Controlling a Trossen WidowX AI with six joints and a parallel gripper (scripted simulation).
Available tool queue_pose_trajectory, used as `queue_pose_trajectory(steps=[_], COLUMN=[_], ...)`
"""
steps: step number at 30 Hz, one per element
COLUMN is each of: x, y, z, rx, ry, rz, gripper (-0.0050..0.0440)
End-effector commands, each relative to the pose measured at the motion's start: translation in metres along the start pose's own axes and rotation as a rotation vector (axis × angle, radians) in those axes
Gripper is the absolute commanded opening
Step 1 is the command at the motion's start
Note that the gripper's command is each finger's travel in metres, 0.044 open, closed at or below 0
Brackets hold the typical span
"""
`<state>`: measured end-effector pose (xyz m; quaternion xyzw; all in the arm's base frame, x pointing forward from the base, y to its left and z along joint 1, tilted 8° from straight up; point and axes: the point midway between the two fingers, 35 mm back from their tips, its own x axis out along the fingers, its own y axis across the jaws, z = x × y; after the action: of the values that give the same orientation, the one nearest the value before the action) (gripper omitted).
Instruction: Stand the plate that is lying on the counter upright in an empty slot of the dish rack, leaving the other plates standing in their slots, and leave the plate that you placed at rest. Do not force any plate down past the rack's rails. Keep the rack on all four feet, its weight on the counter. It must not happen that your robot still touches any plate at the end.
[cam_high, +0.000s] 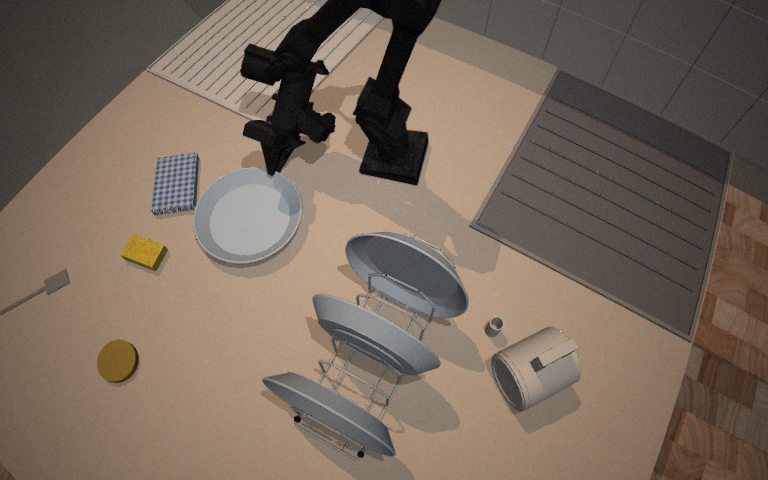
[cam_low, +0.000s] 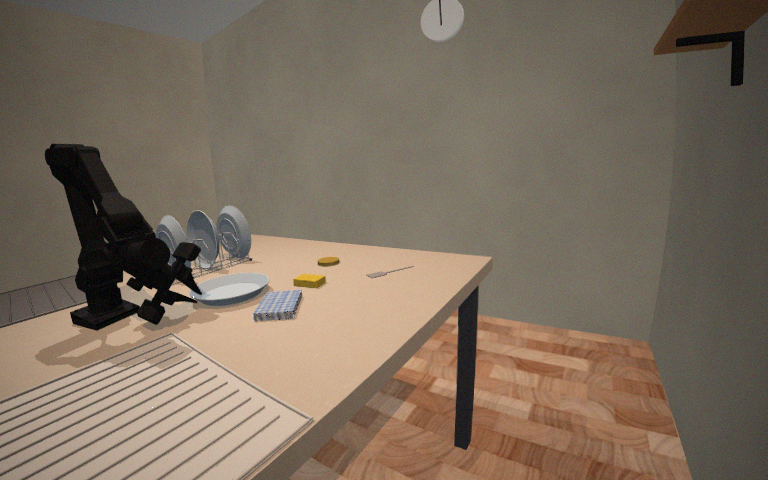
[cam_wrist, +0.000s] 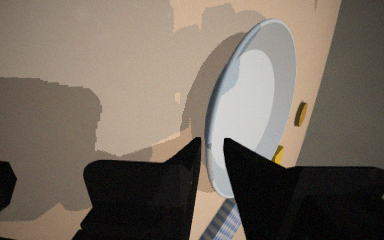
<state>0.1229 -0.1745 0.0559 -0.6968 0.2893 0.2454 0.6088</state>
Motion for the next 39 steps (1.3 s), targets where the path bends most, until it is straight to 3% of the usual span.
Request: queue_pose_trajectory(steps=[1,39], x=[0.0012,0.0074], y=[0.0009,-0.0005], z=[0.0003,-0.0001], rx=[0.004,0.004], ry=[-0.001,-0.001], rz=[0.006,0.006], gripper=[0.0086,0.0086])
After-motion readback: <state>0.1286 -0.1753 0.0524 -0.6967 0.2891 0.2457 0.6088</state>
